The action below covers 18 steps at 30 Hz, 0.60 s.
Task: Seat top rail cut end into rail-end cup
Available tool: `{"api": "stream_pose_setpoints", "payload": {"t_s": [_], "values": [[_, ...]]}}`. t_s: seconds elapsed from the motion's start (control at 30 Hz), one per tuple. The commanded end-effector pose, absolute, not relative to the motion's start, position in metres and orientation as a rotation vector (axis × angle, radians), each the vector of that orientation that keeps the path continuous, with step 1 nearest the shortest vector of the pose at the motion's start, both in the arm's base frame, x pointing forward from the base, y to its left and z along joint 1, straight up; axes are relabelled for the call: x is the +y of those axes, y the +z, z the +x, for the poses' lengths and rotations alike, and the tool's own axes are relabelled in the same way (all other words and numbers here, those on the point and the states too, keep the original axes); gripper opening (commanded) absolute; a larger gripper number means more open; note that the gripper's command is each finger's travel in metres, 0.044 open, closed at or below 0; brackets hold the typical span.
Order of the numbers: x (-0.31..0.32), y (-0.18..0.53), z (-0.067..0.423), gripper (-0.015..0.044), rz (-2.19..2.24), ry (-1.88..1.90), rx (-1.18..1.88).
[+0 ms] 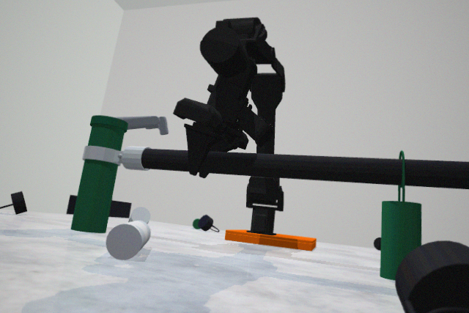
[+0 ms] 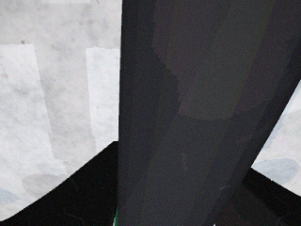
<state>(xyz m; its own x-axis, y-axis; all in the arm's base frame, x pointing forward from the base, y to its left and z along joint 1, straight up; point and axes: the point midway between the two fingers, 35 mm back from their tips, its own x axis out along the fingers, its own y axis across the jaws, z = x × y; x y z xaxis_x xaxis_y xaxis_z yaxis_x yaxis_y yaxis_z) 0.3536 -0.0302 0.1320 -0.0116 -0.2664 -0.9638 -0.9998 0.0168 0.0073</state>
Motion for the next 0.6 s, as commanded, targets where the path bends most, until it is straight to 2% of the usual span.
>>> {"api": "stream_pose_setpoints", "payload": {"t_s": [0.0, 0.3, 0.57], "values": [[-0.030, 0.132, 0.354, 0.0210, -1.389, 1.064, 1.420], [-0.016, 0.147, 0.355, 0.0440, -1.387, 1.065, 1.419], [0.006, 0.169, 0.355, 0.0440, -1.386, 1.067, 1.418]]}}
